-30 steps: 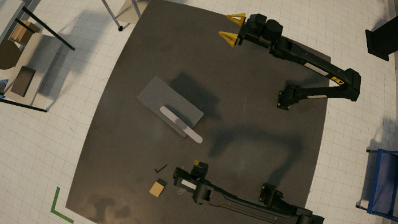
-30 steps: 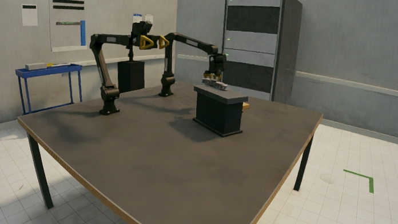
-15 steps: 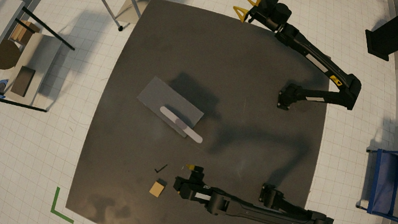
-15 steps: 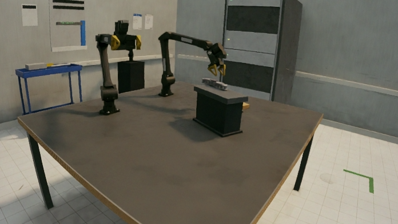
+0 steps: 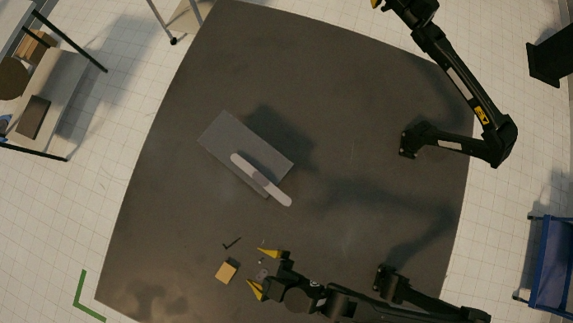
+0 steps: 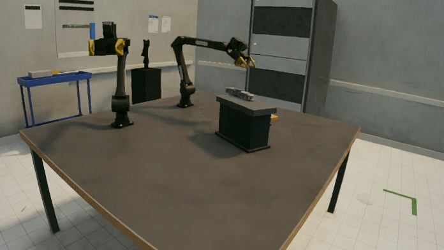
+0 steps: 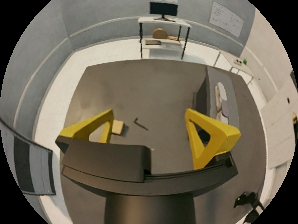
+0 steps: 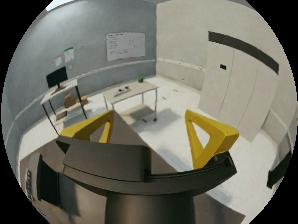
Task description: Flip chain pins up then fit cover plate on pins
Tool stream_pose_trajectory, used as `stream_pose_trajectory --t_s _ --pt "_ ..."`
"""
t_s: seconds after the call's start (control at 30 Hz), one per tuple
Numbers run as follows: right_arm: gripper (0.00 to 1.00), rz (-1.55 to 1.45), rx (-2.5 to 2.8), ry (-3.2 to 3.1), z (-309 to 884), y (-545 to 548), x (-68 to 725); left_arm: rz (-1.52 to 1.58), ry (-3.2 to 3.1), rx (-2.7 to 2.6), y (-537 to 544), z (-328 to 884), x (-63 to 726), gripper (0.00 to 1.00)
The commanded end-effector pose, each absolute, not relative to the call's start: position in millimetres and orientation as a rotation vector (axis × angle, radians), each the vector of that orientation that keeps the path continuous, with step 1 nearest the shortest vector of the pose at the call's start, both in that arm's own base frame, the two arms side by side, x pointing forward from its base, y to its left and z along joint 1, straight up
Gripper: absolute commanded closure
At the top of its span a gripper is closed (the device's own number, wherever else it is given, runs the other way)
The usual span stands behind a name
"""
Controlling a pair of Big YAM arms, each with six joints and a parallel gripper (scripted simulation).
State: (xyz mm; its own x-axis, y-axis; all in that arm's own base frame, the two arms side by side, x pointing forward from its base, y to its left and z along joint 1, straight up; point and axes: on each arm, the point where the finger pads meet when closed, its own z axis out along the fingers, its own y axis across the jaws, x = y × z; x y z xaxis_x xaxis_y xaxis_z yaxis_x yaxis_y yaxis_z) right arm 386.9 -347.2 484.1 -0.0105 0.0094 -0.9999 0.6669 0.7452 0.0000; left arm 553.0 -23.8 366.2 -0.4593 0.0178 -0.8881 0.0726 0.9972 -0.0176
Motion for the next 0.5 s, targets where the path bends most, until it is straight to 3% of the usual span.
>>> stream_pose_trajectory --t_s 0.0,0.47 --pt "0.0 -0.666 0.596 1.373 551 -383 353 -0.043 1.875 0.026 -10 418 547 0.0" --pt "0.0 -0.838 0.752 1.325 554 -447 262 0.003 1.559 -0.016 6 498 519 0.0"
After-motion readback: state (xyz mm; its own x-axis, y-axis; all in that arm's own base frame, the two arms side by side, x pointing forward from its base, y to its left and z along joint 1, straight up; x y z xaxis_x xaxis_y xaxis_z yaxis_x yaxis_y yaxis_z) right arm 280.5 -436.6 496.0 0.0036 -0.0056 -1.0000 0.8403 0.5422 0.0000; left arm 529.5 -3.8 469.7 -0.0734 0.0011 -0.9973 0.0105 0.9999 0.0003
